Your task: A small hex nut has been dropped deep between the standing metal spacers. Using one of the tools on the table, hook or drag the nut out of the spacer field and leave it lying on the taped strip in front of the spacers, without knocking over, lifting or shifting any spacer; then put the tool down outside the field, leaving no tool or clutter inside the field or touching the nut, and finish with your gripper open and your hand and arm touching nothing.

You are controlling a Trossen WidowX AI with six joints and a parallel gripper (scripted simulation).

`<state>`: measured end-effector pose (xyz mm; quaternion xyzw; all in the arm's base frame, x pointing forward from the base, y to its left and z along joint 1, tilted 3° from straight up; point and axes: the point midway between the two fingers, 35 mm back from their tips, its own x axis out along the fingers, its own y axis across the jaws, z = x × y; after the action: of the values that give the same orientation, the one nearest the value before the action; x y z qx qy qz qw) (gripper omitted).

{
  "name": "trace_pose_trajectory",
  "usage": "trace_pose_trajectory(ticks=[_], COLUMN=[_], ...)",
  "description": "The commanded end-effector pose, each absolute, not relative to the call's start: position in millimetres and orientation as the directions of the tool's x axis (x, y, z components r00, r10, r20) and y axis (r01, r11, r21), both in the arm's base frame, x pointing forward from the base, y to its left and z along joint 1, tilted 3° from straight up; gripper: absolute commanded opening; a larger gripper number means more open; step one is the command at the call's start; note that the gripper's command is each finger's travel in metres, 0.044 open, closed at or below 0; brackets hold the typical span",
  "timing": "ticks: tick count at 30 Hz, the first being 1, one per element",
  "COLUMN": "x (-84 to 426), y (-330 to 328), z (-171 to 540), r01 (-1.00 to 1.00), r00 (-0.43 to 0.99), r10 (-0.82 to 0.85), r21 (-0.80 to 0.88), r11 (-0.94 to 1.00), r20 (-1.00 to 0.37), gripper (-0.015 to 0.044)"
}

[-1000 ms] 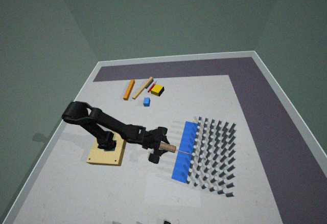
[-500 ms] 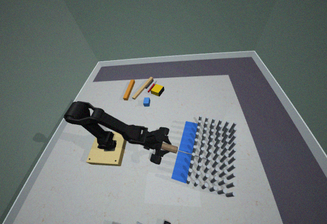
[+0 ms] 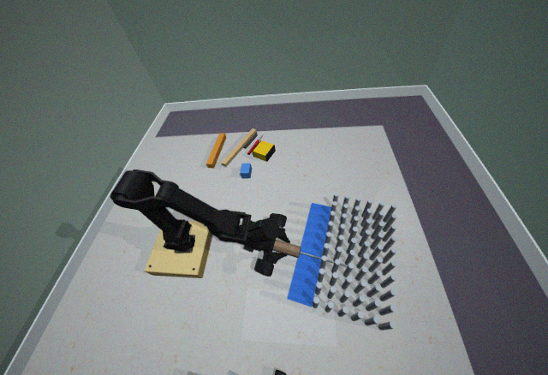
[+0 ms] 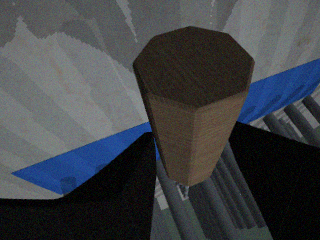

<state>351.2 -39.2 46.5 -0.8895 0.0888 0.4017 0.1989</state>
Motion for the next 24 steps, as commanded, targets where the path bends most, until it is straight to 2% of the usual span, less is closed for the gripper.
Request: trace_pose_trajectory(ticks=[1, 24], x=[358, 372], y=[-40, -46], z=[52, 53], r01=[-0.308, -0.307], r00=[0.673, 0.674], r10=[0.003, 0.001], r21=[-0.283, -0.282], r11=[-0.908, -0.909], r20=[-0.739, -0.738], gripper=[0.0000, 0.0000])
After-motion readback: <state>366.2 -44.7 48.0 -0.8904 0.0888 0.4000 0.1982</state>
